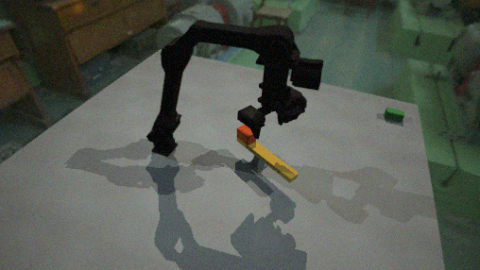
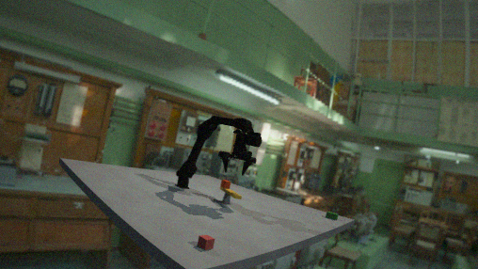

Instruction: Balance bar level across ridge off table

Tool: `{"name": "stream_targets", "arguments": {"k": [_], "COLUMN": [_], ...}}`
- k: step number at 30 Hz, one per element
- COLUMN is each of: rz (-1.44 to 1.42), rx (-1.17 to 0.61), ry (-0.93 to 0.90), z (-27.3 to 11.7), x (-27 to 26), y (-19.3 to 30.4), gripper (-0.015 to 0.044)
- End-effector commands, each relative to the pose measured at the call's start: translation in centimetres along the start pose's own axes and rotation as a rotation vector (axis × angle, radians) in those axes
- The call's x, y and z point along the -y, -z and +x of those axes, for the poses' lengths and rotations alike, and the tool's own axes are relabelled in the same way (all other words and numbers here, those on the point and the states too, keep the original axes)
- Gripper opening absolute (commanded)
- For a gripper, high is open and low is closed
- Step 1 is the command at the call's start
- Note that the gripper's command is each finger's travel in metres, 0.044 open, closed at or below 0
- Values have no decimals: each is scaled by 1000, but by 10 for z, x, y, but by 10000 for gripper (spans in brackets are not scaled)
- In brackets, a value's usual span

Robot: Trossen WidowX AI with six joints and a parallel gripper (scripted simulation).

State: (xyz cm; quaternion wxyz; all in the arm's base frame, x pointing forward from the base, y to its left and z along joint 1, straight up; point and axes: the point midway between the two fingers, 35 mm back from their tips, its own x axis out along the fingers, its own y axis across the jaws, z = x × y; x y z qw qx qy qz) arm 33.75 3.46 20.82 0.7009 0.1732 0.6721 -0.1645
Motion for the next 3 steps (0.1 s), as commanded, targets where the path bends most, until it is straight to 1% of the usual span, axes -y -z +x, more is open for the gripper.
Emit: {"name": "stream_targets", "arguments": {"k": [1, 3], "rz": [0, 0], "rx": [-3, -3], "ry": [1, 1], "z": [0, 0], "x": [0, 0], "y": [0, 0], "gripper": [440, 440]}}
